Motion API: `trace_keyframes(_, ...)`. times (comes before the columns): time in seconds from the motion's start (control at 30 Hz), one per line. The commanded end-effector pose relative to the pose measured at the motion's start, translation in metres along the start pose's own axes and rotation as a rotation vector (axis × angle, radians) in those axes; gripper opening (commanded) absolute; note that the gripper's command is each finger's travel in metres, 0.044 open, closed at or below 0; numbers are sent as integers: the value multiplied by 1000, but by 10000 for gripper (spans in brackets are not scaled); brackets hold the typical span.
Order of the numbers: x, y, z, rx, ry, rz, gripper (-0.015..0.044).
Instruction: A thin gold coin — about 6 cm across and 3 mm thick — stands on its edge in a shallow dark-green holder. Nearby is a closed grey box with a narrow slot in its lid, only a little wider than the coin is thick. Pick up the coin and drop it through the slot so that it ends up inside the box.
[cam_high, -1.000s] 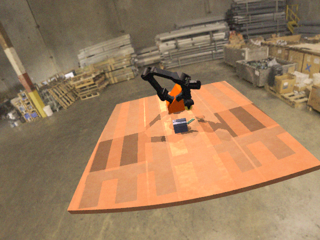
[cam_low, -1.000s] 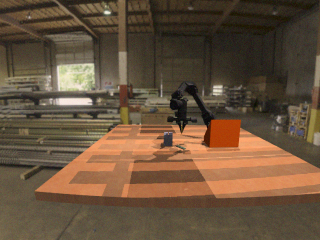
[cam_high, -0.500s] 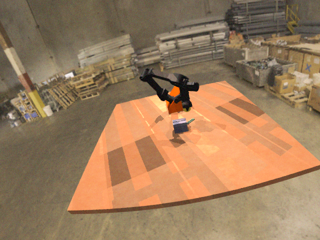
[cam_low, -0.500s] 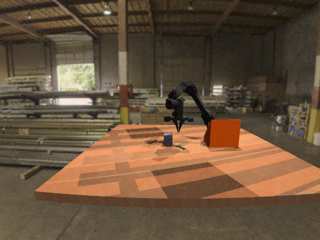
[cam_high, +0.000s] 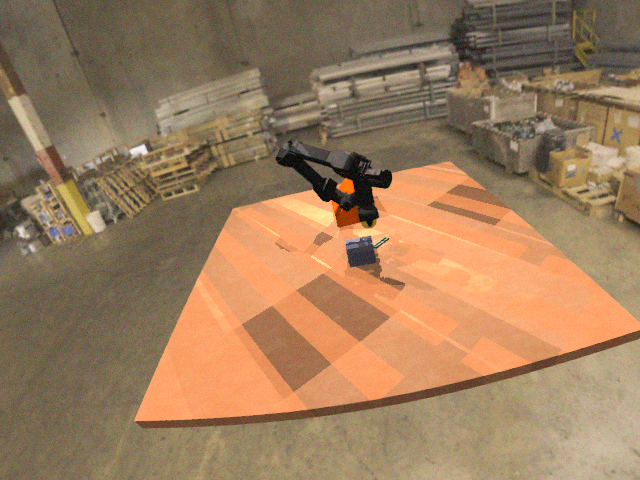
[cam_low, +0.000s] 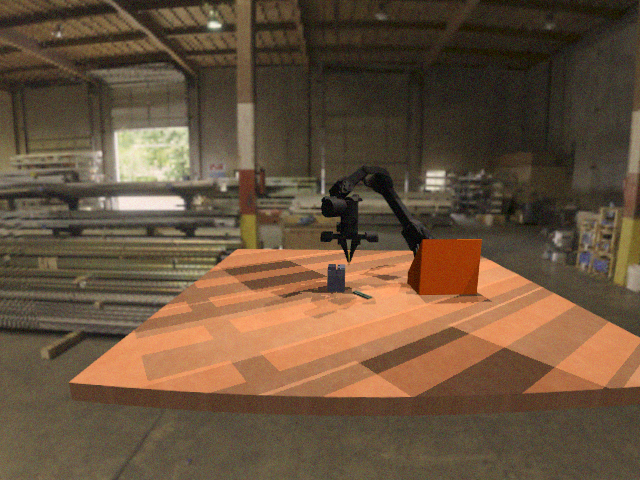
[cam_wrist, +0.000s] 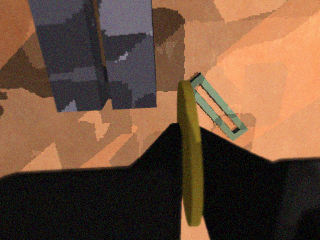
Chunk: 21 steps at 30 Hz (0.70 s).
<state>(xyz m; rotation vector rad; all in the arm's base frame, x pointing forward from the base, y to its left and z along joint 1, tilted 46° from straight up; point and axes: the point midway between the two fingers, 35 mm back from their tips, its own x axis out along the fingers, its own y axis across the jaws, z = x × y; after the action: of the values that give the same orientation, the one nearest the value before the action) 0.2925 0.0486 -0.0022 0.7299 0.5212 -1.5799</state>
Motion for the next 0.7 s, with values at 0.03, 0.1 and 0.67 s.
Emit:
trace_keyframes(0.03,-2,11,10,0,-3,8,0)
trace_keyframes(0.1,-2,15,14,0,-4,8,0)
trace_keyframes(0.67,0,41,46,6,-16,10,0)
